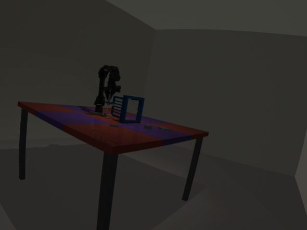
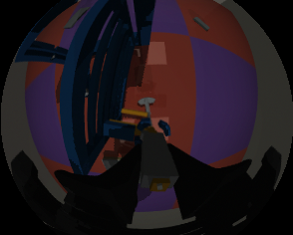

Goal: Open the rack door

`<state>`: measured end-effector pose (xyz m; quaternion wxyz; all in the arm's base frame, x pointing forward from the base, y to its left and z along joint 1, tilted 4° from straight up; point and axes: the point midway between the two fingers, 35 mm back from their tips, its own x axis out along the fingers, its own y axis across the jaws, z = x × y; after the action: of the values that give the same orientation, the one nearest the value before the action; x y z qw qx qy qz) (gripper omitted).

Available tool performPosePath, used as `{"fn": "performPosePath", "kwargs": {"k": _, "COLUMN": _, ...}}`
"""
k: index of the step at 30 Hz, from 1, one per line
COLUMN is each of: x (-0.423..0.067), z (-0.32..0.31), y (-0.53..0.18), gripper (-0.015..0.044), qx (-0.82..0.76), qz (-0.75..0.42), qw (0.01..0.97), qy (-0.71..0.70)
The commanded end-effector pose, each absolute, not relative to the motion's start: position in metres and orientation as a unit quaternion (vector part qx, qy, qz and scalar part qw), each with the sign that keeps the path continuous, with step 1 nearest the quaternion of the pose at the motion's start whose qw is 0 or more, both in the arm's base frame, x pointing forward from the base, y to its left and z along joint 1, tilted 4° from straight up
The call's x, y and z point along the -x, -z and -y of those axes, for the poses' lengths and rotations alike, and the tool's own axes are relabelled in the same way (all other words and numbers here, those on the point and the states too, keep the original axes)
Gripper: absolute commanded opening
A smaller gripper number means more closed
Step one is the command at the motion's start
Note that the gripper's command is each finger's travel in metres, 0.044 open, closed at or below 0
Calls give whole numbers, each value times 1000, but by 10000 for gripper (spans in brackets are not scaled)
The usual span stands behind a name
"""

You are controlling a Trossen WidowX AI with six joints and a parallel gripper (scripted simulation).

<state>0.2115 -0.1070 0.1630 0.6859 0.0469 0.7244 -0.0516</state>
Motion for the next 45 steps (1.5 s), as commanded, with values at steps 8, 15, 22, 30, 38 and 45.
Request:
{"fn": "performPosePath", "kwargs": {"k": 8, "x": -215, "z": 132, "y": -163, "gripper": 9, "qx": 10, "qz": -727, "qw": 687, "qy": -6}}
{"fn": "performPosePath", "kwargs": {"k": 15, "x": -218, "z": 148, "y": -163, "gripper": 9, "qx": 45, "qz": -725, "qw": 686, "qy": -41}}
{"fn": "performPosePath", "kwargs": {"k": 22, "x": -218, "z": 150, "y": -163, "gripper": 9, "qx": 48, "qz": -725, "qw": 685, "qy": -45}}
{"fn": "performPosePath", "kwargs": {"k": 30, "x": -218, "z": 150, "y": -163, "gripper": 9, "qx": 48, "qz": -725, "qw": 685, "qy": -45}}
{"fn": "performPosePath", "kwargs": {"k": 38, "x": -218, "z": 150, "y": -163, "gripper": 219, "qx": 48, "qz": -725, "qw": 685, "qy": -45}}
{"fn": "performPosePath", "kwargs": {"k": 45, "x": -218, "z": 150, "y": -167, "gripper": 282, "qx": 50, "qz": -723, "qw": 688, "qy": -43}}
